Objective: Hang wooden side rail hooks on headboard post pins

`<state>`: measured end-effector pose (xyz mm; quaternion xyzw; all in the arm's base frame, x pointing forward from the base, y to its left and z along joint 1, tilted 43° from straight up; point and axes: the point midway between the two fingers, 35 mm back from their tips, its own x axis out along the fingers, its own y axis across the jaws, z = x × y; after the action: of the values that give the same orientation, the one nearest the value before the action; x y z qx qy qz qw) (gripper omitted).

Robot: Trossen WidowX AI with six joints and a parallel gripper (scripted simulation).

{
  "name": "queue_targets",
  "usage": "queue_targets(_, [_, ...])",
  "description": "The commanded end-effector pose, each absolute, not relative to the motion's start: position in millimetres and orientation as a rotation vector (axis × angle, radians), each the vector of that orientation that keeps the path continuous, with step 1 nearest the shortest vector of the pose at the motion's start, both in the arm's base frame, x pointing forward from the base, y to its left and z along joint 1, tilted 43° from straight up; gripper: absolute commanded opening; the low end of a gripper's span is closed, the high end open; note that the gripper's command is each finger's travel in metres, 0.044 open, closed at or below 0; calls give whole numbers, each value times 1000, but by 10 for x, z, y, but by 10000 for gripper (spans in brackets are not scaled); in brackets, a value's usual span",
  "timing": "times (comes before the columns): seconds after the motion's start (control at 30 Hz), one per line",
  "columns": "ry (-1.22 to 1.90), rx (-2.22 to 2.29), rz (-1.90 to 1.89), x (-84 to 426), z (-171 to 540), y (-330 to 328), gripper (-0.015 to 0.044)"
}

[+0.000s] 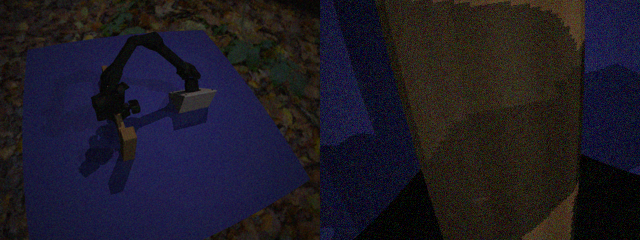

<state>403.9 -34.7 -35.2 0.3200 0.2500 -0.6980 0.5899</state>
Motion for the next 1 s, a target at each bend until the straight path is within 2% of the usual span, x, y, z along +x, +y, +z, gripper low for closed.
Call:
queue_targets(0.0, [585,737,-1619,4041,-334,-326,0])
queue_targets(0.97, [585,738,-1619,4045,-299,-293,0])
